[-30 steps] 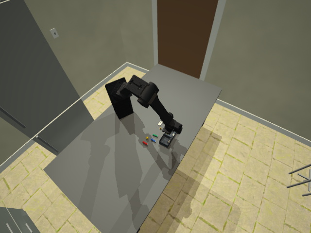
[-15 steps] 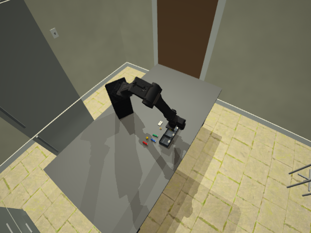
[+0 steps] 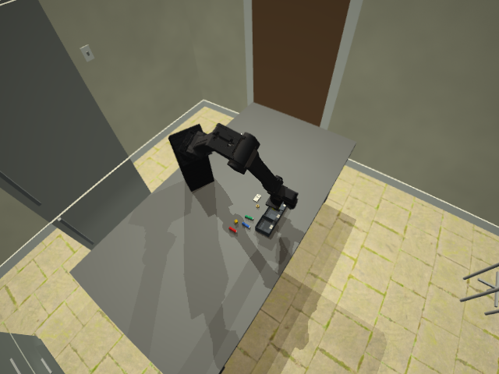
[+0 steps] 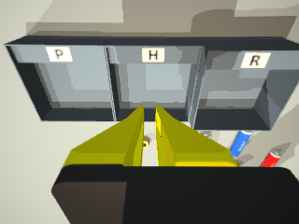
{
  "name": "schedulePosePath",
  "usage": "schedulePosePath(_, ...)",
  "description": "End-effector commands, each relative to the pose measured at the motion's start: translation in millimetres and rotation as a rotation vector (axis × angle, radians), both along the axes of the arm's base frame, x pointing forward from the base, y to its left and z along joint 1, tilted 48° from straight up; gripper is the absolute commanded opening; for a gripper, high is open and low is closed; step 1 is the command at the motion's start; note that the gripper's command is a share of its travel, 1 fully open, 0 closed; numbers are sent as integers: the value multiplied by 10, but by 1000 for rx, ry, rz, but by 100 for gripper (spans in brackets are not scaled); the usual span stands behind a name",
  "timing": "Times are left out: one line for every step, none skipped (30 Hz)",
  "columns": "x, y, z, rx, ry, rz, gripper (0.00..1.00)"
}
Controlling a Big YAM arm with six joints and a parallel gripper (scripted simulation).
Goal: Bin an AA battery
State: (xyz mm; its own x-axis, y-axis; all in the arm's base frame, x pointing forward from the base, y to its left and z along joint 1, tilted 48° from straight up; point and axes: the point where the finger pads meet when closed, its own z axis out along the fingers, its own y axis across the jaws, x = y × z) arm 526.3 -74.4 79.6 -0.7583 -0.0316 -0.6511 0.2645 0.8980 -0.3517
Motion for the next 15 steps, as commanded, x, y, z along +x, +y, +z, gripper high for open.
schedulePosePath(73, -80, 211, -3, -40, -8, 9)
schedulePosePath(73, -81, 214, -3, -40, -7, 9)
schedulePosePath(73, -82, 217, -3, -40, -7, 9)
schedulePosePath(73, -83, 220, -3, -41, -8, 9)
schedulePosePath(73, -85, 224, -3, -41, -8, 9)
schedulePosePath(73, -86, 224, -3, -41, -8, 9)
schedulePosePath(73, -87, 222, -3, -41, -8, 9)
schedulePosePath(72, -88, 220, -3, -40, -8, 9)
schedulePosePath(72, -89, 219, -3, -40, -8, 9)
schedulePosePath(72, -90, 219, -3, -39, -8, 9)
schedulePosePath(72, -91, 221, -3, -40, -8, 9)
schedulePosePath(72, -91, 223, -3, -40, -8, 9)
schedulePosePath(72, -92, 224, -3, -40, -8, 9)
schedulePosePath(72, -92, 224, -3, -40, -8, 9)
schedulePosePath(72, -92, 224, -3, -40, -8, 9)
